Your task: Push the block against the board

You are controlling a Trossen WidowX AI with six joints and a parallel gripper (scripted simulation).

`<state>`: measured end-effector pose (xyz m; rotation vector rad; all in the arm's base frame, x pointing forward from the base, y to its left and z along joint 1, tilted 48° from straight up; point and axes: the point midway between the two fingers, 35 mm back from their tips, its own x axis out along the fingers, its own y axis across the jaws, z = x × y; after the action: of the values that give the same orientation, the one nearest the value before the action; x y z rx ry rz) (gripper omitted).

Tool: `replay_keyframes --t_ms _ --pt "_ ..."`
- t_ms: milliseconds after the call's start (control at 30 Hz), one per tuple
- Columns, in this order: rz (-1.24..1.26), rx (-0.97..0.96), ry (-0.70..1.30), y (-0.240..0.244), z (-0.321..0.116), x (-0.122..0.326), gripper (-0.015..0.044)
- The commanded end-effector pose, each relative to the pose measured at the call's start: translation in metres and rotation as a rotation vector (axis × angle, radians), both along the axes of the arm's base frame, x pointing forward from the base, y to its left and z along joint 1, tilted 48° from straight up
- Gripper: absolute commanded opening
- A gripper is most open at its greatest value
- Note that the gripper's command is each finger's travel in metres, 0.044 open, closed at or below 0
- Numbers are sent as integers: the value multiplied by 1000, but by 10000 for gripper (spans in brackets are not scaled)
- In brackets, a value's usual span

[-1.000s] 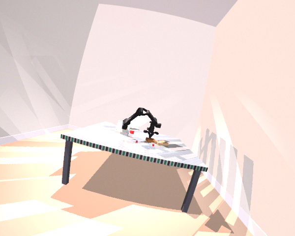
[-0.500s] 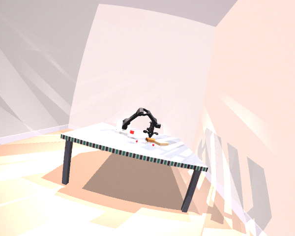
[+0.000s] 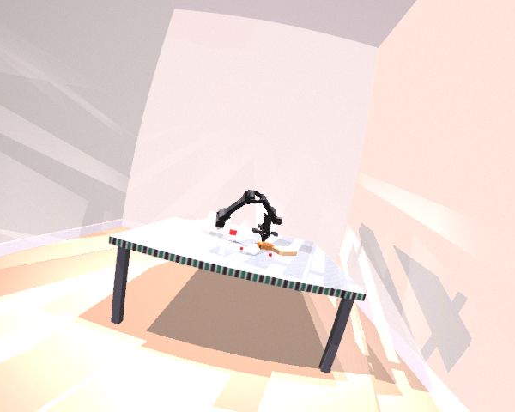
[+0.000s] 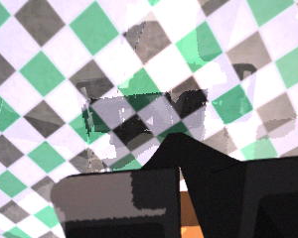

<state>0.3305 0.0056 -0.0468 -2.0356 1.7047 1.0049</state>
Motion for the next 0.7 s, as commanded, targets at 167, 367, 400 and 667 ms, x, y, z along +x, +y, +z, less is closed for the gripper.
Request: replay_keyframes --t_ms 167,367,400,667 --pt "-2 3 -4 9 -10 -4 0" --pt "-2 5 -4 47 30 -6 0" --pt "-2 5 -4 47 30 -6 0" --pt "-83 13 -91 39 41 -5 0"
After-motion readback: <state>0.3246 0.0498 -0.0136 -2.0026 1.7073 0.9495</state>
